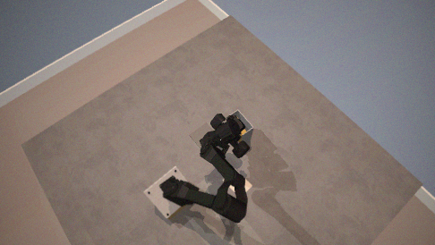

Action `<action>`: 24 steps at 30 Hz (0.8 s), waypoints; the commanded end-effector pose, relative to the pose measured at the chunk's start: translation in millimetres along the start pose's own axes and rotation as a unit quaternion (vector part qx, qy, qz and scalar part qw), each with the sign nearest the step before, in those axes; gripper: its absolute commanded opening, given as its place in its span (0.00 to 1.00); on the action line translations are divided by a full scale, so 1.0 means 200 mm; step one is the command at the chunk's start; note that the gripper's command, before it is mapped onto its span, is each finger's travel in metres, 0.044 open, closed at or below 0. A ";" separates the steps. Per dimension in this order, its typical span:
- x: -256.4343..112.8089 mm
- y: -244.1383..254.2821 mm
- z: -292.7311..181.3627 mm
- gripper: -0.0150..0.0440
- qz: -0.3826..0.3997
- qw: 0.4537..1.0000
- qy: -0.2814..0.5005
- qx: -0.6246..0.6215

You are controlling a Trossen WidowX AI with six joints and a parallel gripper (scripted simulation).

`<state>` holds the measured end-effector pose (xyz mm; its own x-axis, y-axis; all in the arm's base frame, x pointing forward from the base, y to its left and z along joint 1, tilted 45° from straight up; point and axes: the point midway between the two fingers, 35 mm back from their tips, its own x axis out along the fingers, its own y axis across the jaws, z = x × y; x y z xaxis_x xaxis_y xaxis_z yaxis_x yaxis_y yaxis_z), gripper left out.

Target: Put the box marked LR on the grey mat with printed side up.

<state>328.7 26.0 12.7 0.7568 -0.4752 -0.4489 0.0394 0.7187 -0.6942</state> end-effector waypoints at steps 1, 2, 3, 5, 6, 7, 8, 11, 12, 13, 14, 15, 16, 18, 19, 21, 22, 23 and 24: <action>-0.01 0.00 -0.03 0.25 -0.002 1.000 0.004 -0.001; -0.01 0.00 -0.03 0.25 -0.002 1.000 0.004 -0.001; -0.01 0.00 -0.03 0.25 -0.002 1.000 0.004 -0.001; -0.01 0.00 -0.04 0.25 -0.002 1.000 0.005 -0.001; -0.02 0.00 -0.04 0.25 -0.002 1.000 0.005 -0.001; -0.02 0.00 -0.04 0.25 -0.002 1.000 0.005 -0.001; -0.02 0.00 -0.04 0.25 -0.002 1.000 0.005 -0.001; -0.02 0.00 -0.05 0.25 -0.002 1.000 0.005 -0.001; -0.02 0.00 -0.05 0.25 -0.002 1.000 0.005 -0.001; -0.03 0.00 -0.05 0.25 -0.002 1.000 0.005 -0.001; -0.03 0.00 -0.06 0.25 -0.002 1.000 0.005 -0.001; -0.03 0.00 -0.06 0.25 -0.002 1.000 0.005 -0.001; -0.03 0.00 -0.06 0.25 -0.002 1.000 0.005 -0.001; -0.03 0.00 -0.07 0.25 -0.002 1.000 0.005 -0.001; -0.03 0.00 -0.07 0.25 -0.002 1.000 0.005 -0.001; -0.03 0.00 -0.07 0.25 -0.002 1.000 0.005 -0.001; -0.04 0.00 -0.07 0.25 -0.002 1.000 0.005 -0.001; -0.04 0.00 -0.08 0.25 -0.002 1.000 0.005 -0.001; -0.04 0.00 -0.08 0.25 -0.002 1.000 0.005 -0.001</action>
<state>318.1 24.8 10.3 0.7587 -0.4729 -0.4480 0.0399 0.7202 -0.6927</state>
